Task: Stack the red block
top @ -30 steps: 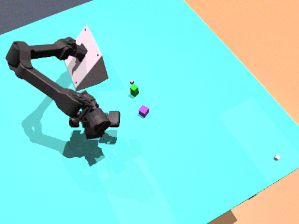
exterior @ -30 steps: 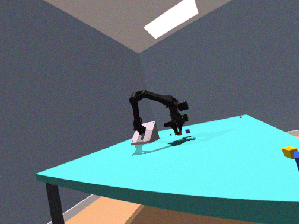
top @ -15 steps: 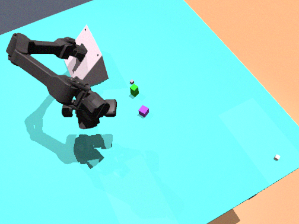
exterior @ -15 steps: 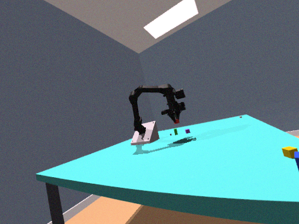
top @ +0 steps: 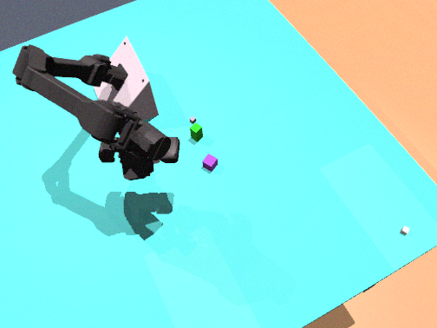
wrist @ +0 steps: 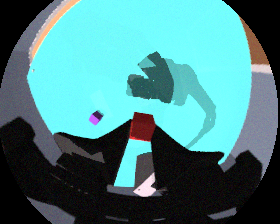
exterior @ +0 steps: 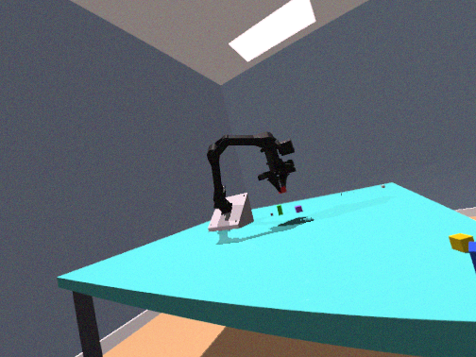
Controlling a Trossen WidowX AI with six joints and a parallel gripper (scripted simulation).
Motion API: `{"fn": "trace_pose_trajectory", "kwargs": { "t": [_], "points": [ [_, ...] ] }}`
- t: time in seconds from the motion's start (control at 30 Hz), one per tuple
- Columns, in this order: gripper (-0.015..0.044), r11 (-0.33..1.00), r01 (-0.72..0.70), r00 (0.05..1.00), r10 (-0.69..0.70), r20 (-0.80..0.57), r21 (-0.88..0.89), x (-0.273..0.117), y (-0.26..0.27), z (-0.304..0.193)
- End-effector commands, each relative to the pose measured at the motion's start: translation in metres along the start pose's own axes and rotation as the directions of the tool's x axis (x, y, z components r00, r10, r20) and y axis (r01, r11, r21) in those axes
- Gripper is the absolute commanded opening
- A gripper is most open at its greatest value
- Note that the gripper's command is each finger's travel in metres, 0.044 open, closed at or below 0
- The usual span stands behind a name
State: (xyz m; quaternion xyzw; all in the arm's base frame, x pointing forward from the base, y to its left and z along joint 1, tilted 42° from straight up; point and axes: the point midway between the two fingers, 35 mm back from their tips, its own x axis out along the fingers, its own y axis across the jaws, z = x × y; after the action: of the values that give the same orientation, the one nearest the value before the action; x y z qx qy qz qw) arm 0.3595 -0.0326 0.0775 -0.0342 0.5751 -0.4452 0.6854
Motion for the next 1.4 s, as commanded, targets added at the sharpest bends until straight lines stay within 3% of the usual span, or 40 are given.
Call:
{"fn": "trace_pose_trajectory", "kwargs": {
  "t": [0.0,0.77,1.37],
  "points": [
    [0.0000,1.000,0.000,1.000,0.000,-0.009,-0.020,0.003,0.023,-0.023],
    [0.0000,1.000,0.011,1.000,-0.011,-0.021,-0.015,0.003,0.104,-0.177],
    [0.0000,1.000,0.014,1.000,-0.014,-0.019,-0.013,0.050,0.104,-0.181]
  ]
}}
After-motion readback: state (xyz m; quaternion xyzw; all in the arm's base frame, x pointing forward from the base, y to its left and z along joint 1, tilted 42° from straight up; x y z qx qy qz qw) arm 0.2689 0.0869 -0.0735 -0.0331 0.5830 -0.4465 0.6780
